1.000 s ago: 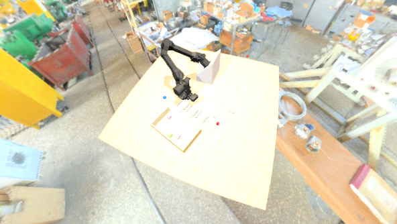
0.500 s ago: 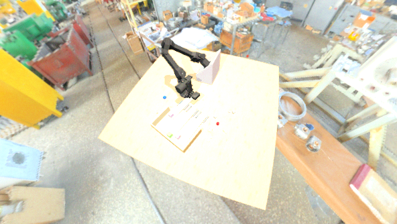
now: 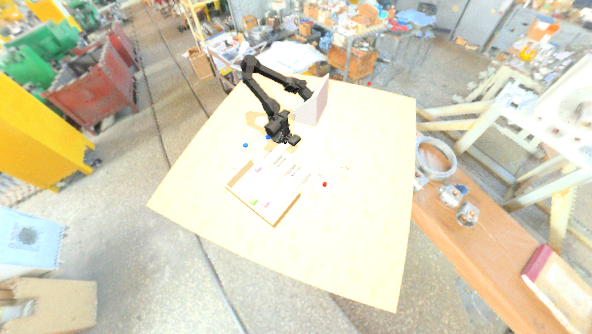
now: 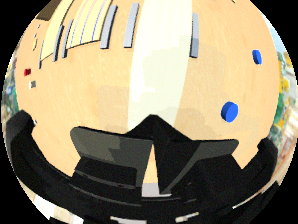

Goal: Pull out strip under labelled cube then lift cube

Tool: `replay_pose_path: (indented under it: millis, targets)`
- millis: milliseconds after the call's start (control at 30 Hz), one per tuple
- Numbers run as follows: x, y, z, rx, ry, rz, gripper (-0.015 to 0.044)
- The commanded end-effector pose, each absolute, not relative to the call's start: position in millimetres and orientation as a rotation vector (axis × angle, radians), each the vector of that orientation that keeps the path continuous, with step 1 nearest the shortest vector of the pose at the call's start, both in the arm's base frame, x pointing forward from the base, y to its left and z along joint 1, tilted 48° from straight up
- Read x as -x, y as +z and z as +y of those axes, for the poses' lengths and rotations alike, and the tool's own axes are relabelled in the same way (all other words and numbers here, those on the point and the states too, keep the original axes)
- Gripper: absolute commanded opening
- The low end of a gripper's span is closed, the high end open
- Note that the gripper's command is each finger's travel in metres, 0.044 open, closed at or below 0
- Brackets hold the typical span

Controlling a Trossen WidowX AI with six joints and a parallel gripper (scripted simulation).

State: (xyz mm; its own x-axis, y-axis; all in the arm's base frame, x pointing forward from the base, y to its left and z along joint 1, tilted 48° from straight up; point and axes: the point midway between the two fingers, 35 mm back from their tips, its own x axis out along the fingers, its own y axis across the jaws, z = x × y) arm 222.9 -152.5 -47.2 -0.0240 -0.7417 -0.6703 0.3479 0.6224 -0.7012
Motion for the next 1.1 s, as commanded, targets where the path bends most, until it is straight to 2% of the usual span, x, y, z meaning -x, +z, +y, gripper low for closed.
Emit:
replay_pose_path:
  millis: [0,1067]
  targets:
    - [-207,-53,-152,0.372,-0.909,1.364,0.0]
    - [-169,-61,-142,0.373,-0.908,1.366,0.0]
